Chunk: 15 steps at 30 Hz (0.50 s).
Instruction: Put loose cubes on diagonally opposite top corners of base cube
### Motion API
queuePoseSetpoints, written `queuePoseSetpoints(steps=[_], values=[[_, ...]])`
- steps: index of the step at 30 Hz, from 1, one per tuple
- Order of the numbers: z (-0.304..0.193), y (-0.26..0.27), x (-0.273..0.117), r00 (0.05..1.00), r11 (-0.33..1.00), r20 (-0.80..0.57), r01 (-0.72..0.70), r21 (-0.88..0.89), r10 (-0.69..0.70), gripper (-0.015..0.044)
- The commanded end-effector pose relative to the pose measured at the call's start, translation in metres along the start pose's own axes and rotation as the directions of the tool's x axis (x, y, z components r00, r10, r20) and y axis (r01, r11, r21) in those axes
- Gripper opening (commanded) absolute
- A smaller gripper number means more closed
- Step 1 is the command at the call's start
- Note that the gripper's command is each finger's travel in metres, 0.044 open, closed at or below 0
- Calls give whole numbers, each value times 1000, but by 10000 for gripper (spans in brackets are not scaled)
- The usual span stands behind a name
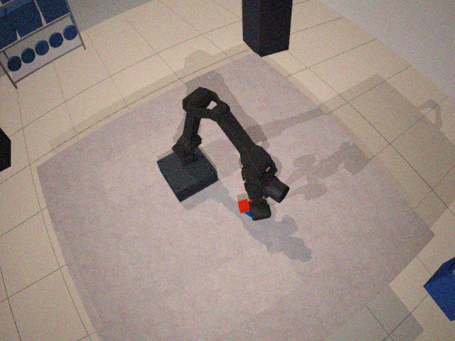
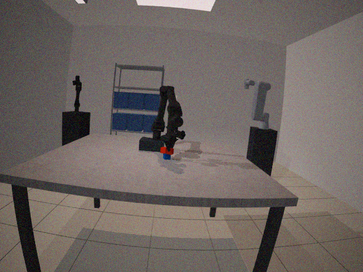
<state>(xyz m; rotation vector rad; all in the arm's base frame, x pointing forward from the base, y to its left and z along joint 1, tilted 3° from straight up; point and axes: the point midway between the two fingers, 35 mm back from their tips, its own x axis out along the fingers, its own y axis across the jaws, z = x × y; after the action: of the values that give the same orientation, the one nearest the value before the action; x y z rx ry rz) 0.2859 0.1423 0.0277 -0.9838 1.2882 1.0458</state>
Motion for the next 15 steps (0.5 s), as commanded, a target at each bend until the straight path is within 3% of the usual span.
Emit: queuePoseSetpoints(steps=[1, 15], values=[[1, 0, 0, 1000, 1000, 4, -2, 4, 2, 205], [0, 0, -23, 1000, 1000, 0, 0, 0, 0, 205]])
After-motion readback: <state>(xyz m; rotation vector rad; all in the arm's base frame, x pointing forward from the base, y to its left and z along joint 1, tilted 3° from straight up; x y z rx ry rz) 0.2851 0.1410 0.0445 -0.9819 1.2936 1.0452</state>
